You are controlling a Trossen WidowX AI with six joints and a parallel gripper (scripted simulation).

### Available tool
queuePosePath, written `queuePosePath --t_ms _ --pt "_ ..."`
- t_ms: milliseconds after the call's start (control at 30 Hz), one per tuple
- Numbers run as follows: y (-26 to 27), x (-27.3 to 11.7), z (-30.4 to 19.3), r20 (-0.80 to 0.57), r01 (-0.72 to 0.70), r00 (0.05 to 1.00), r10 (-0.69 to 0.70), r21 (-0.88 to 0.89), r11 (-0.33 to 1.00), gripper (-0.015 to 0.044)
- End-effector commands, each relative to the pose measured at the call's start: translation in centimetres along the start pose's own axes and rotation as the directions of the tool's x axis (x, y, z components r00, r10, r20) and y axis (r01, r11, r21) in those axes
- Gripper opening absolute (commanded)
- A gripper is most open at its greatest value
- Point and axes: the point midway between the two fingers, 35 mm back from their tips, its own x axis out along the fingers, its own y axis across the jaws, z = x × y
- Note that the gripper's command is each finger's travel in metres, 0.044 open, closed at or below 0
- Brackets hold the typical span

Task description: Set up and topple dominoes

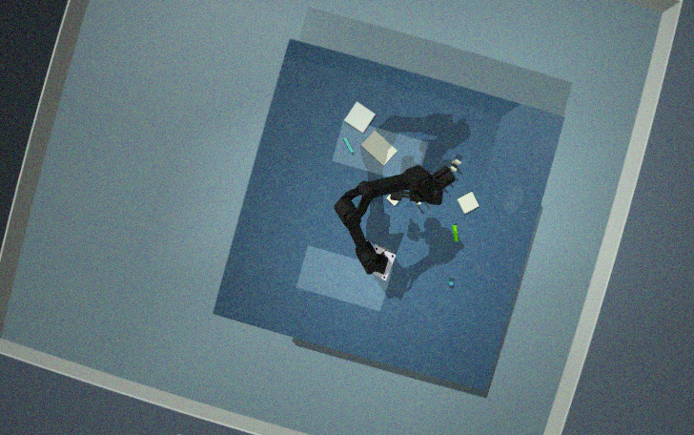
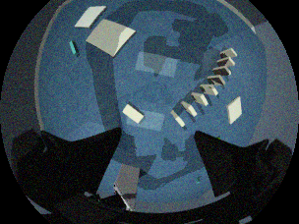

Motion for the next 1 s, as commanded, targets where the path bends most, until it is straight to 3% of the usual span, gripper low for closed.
queuePosePath --t_ms 0,100,567,833,967 --pt "5.4 3.4 -0.4 0.002 -0.012 1.0 0.018 -0.677 0.736 0.044" --pt "6.8 4.3 -0.7 0.002 -0.013 1.0 0.026 -0.81 0.586 0.044" --pt "6.9 4.4 -0.6 0.002 -0.013 1.0 0.026 -0.81 0.586 0.044" --pt "7.1 10.3 -0.5 0.003 -0.014 1.0 0.027 -0.81 0.586 0.044" --pt "7.4 10.8 -0.5 0.003 -0.014 1.0 0.029 -0.81 0.586 0.044"
